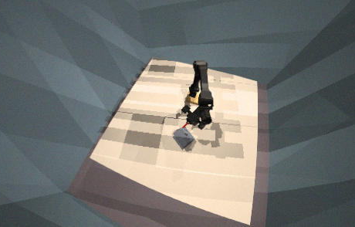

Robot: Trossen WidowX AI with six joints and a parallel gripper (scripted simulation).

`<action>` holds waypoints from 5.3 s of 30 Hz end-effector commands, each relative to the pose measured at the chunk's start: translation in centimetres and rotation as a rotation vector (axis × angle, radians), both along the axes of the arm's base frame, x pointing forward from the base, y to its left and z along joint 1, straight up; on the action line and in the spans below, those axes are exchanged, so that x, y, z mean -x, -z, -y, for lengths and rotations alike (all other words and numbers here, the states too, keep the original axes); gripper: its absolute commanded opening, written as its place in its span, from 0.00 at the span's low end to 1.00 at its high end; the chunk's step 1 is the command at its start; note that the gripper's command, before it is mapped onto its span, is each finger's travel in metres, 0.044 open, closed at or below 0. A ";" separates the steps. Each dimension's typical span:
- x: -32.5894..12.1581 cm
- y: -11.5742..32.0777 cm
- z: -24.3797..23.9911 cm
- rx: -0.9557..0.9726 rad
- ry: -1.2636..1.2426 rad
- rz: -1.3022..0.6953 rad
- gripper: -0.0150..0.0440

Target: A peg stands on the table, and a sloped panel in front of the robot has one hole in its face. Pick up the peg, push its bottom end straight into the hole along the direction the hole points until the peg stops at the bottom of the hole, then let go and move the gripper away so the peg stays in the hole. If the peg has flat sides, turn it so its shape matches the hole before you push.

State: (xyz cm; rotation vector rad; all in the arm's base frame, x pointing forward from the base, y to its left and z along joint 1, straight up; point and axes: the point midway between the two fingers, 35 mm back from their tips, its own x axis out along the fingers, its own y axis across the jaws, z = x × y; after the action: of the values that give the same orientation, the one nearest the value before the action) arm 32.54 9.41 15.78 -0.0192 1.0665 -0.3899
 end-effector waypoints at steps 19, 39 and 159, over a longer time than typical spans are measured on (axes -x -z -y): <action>0.9 -0.7 -2.5 -0.041 0.062 0.121 0.25; 1.5 -1.0 -4.4 -0.092 0.106 0.214 0.25; -3.2 4.7 -3.1 -0.140 0.143 0.258 0.25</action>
State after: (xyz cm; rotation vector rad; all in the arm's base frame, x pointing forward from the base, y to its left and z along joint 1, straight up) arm 35.79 12.50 11.12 0.2274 0.8403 -0.4331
